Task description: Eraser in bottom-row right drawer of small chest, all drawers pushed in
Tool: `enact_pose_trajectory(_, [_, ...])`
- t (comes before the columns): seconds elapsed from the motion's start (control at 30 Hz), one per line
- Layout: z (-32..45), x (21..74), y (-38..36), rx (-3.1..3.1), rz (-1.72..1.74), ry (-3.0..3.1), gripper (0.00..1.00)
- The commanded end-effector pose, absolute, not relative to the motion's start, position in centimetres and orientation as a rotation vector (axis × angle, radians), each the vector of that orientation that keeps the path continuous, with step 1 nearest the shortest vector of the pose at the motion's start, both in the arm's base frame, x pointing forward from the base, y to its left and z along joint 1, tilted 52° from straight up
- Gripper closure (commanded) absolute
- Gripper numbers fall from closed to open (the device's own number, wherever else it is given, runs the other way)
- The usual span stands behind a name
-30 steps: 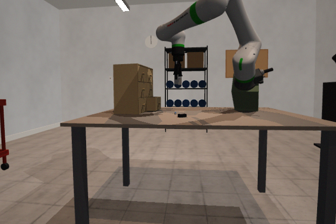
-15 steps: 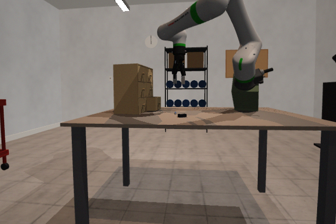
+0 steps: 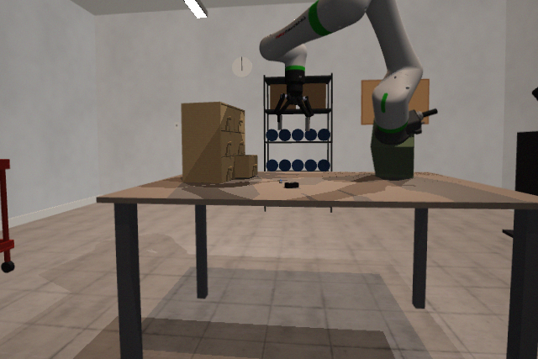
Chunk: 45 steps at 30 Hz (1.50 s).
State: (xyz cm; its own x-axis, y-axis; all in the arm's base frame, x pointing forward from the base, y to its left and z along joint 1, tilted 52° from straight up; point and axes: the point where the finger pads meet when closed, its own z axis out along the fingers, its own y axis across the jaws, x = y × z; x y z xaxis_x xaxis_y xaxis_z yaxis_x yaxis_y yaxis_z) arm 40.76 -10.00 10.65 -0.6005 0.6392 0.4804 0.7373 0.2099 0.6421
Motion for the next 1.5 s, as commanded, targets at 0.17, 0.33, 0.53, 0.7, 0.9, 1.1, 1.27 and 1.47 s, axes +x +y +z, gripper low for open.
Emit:
enact_pose_trajectory(0.17, [10.4, 37.7, -11.1, -1.772, -1.193, -1.842, 0.0])
enact_pose_trajectory(0.33, [10.3, 36.2, -11.5, -1.918, -1.117, -1.591, 0.0])
enact_pose_trajectory(0.53, [10.3, 35.2, -11.7, -2.057, -1.011, -1.279, 0.0])
enact_pose_trajectory(0.7, [10.3, 34.9, -11.8, -2.141, -0.918, -1.029, 0.0])
enact_pose_trajectory(0.9, [10.2, 34.8, -11.8, -2.209, -0.799, -0.735, 0.0])
enact_pose_trajectory(1.1, [10.2, 34.9, -11.7, -2.247, -0.67, -0.434, 0.0])
enact_pose_trajectory(1.27, [10.1, 35.1, -11.6, -2.256, -0.569, -0.192, 0.0])
enact_pose_trajectory(1.47, [9.8, 36.2, -11.2, -2.234, -0.524, 0.126, 0.0])
